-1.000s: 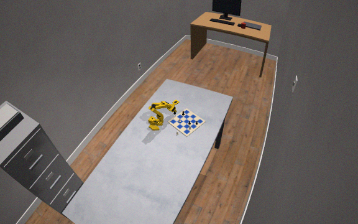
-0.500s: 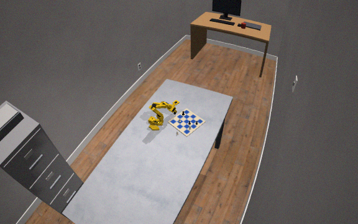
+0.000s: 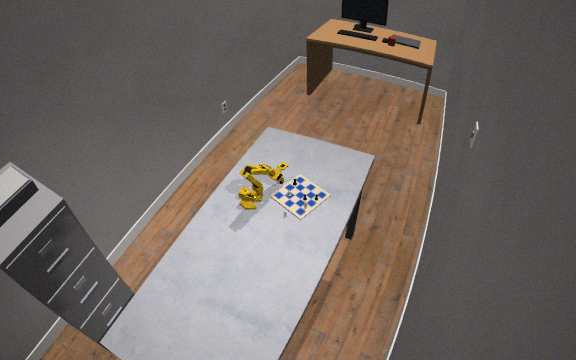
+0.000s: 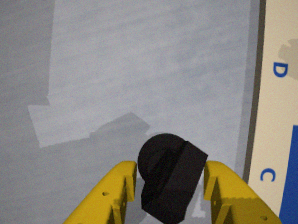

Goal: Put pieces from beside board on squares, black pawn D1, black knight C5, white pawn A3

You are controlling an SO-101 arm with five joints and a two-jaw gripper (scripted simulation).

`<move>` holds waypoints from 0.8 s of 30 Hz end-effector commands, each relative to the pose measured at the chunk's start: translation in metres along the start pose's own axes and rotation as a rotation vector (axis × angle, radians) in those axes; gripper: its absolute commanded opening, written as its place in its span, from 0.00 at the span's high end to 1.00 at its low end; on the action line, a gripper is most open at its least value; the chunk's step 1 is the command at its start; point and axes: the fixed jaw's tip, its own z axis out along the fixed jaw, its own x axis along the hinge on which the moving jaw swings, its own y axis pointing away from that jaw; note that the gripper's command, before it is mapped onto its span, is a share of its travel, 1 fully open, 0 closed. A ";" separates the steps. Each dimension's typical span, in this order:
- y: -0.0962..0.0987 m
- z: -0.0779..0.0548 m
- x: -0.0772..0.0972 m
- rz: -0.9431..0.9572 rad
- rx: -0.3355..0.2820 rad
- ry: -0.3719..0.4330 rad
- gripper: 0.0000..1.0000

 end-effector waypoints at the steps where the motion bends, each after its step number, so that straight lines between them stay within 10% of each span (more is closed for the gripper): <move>1: 0.002 0.001 0.005 0.003 -0.005 0.015 0.87; 24: 0.001 -0.001 0.002 0.004 -0.004 0.015 0.87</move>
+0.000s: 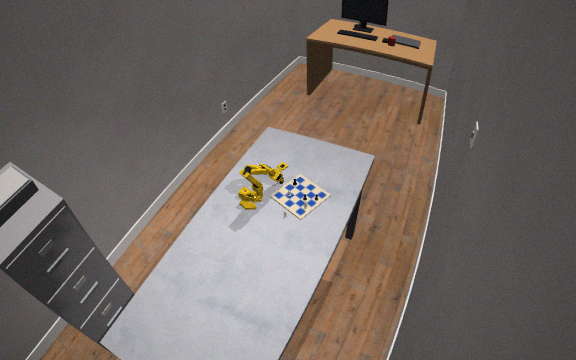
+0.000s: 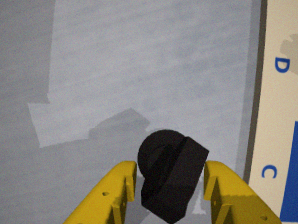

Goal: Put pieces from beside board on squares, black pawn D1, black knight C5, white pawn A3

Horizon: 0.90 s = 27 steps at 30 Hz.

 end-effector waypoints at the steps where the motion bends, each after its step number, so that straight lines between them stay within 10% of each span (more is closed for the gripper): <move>1: 0.001 -0.001 0.000 0.004 -0.004 0.005 0.87; 27: -0.003 -0.001 -0.002 0.012 0.008 0.005 0.87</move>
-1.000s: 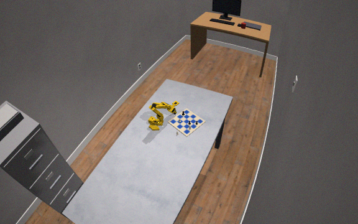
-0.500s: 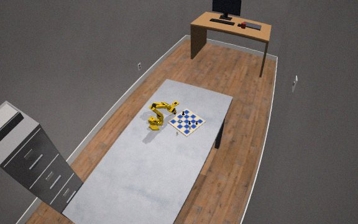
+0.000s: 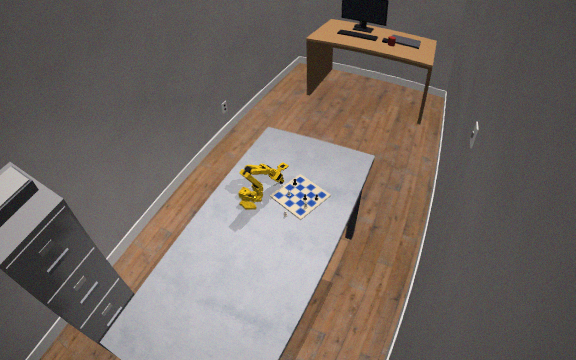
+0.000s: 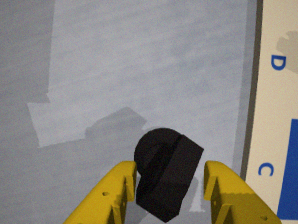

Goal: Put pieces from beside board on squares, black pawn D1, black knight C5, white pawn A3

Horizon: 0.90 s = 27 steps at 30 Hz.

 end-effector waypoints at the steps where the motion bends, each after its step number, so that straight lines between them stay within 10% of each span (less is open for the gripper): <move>1: -0.002 -0.001 -0.003 0.008 0.005 -0.002 0.87; 27: -0.003 -0.001 -0.005 0.011 0.007 -0.002 0.87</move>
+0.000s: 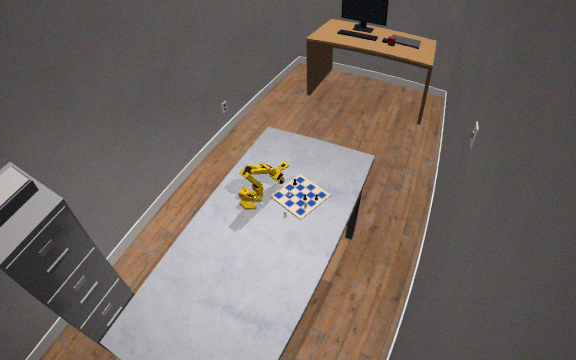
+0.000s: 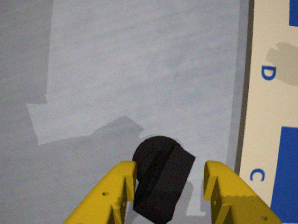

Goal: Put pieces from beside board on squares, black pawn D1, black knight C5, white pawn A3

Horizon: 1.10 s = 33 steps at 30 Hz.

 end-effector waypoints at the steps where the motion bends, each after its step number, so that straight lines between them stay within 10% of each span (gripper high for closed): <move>1: -0.002 0.000 0.000 0.005 0.004 0.009 0.88; 33: -0.002 0.000 0.000 0.005 0.004 0.009 1.00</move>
